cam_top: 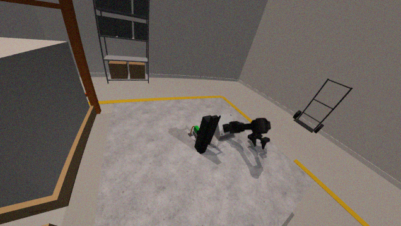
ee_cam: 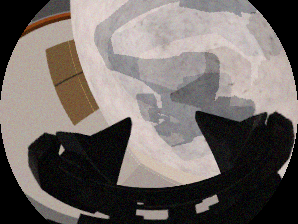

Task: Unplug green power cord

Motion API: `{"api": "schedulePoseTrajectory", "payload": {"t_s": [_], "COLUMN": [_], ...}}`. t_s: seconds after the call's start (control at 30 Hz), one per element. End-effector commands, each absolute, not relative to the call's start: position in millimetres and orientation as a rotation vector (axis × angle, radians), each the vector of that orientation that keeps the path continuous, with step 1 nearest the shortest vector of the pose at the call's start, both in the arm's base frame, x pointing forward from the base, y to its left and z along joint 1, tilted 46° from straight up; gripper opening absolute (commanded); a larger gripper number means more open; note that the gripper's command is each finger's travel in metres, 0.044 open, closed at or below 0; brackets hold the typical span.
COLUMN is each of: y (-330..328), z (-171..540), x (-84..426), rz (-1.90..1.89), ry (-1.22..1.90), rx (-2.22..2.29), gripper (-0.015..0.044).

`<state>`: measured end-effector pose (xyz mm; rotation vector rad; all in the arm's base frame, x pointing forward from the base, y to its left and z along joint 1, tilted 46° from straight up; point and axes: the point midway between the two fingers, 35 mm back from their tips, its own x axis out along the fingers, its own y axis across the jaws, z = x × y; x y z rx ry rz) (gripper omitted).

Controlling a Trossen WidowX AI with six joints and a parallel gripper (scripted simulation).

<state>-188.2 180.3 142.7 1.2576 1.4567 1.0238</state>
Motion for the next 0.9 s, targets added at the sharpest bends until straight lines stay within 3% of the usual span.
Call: {"api": "schedulePoseTrajectory", "payload": {"t_s": [0.0, 0.27, 0.87], "y": [181, 203, 289], "z": [143, 158, 230], "x": [-188, -187, -153], "rz": [1.024, 1.007, 1.019], "ry": [1.456, 1.410, 1.244], "rx": [1.257, 1.229, 1.147], "gripper": [0.0374, 0.0164, 0.0160]}}
